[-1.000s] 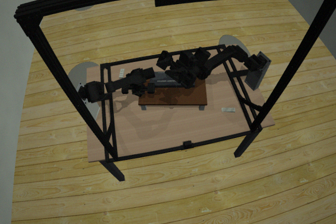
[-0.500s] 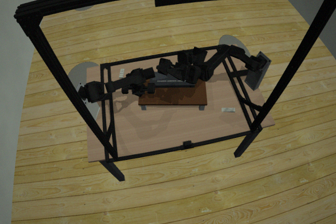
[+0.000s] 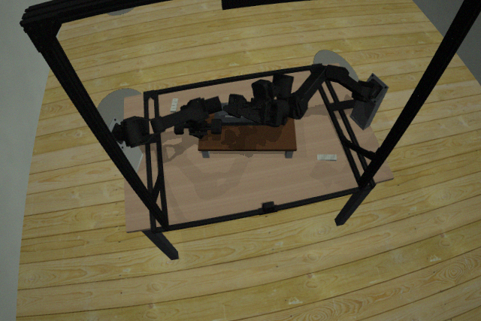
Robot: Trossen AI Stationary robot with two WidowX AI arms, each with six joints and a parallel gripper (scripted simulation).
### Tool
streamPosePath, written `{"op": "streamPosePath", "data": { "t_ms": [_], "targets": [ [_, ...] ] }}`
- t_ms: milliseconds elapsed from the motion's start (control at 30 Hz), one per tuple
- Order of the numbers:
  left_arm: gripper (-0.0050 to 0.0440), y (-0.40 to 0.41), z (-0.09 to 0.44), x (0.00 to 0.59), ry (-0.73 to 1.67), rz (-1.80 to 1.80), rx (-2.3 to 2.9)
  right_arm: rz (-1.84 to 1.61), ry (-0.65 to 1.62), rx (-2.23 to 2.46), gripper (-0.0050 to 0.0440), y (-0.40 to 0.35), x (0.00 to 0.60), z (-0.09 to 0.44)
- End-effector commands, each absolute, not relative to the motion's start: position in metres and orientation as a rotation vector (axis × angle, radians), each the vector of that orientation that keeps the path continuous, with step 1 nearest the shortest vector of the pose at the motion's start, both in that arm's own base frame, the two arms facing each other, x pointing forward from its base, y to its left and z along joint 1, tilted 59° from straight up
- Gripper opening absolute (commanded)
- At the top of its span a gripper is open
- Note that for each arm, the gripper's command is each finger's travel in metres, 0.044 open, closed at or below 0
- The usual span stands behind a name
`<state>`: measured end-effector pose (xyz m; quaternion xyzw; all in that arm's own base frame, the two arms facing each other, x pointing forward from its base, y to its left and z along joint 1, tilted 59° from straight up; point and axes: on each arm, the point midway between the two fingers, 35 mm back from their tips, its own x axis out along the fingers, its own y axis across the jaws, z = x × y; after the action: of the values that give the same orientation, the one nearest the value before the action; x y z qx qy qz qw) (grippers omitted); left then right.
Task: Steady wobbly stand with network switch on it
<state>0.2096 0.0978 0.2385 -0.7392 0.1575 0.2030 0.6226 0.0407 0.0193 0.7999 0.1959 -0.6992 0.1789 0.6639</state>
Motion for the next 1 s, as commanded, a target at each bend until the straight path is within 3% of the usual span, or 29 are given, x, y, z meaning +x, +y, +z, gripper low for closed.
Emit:
{"op": "streamPosePath", "data": {
  "t_ms": [0,167,400,733,967],
  "targets": [
    [0.0000,0.098,0.239,0.210,0.362,0.466,-1.698,0.447,-1.402,0.482,0.0241,0.037,0.087,0.783],
    [0.0000,0.098,0.239,0.210,0.362,0.466,-1.698,0.471,-1.179,0.534,0.0241,0.059,0.144,0.752],
    [0.0000,0.098,0.239,0.210,0.362,0.466,-1.698,0.466,-1.156,0.523,0.0241,0.069,0.159,0.752],
    [0.0000,0.098,0.239,0.210,0.362,0.466,-1.698,0.454,-0.755,0.606,0.0241,0.103,0.243,0.662],
    [0.0000,0.098,0.239,0.210,0.362,0.466,-1.698,0.448,-0.729,0.592,0.0241,0.111,0.257,0.658]
  ]
}}
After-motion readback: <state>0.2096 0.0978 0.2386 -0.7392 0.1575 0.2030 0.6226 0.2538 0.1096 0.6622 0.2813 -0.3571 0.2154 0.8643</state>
